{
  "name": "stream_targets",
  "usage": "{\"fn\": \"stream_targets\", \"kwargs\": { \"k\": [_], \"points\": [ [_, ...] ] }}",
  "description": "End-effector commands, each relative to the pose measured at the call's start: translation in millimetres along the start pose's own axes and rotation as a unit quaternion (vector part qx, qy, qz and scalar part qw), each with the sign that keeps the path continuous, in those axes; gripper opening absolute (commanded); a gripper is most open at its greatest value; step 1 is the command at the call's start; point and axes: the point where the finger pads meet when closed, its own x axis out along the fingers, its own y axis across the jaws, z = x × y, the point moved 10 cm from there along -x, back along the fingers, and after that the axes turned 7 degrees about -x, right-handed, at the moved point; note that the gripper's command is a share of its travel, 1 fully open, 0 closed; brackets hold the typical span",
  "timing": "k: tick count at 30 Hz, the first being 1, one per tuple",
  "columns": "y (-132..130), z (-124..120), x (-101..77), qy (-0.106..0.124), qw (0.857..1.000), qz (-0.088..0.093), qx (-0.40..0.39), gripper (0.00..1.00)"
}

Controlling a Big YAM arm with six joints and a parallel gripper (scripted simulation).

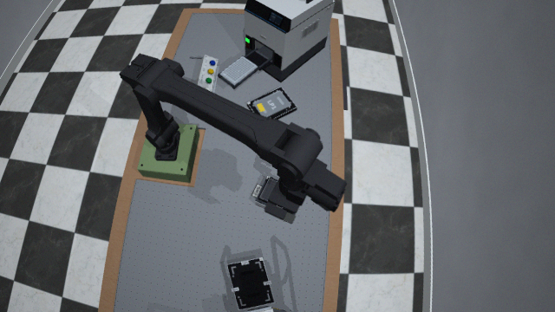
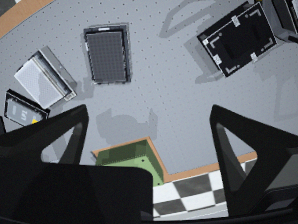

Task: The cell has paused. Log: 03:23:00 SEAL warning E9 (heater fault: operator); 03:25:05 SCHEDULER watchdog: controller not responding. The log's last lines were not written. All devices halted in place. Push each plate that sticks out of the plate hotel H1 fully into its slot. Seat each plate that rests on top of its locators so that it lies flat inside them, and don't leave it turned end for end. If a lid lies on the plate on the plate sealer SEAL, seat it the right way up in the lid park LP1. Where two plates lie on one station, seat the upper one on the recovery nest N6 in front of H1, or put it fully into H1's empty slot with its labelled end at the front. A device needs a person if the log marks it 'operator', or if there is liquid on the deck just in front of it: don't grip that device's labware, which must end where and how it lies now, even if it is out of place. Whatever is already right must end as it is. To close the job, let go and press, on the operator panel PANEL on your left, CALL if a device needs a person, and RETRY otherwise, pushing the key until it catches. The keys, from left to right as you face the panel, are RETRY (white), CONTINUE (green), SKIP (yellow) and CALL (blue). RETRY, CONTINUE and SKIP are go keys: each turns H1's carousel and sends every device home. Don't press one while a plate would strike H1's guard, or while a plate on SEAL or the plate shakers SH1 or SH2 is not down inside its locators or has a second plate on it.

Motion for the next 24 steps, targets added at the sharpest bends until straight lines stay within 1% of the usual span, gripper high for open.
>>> {"fn": "stream_targets", "kwargs": {
  "k": [1,7,9,11,24],
  "points": [
    [22,-9,-13.1,-0.002,0.996,0.002,-0.088,1.0],
    [41,-13,-12.9,-0.002,0.995,0.002,-0.097,1.0],
    [41,-13,-12.9,-0.002,0.995,0.002,-0.097,1.0],
    [47,-14,-12.8,-0.001,0.996,0.002,-0.086,1.0],
    [89,-24,-12.7,0.003,0.996,0.004,-0.086,1.0]
  ]
}}
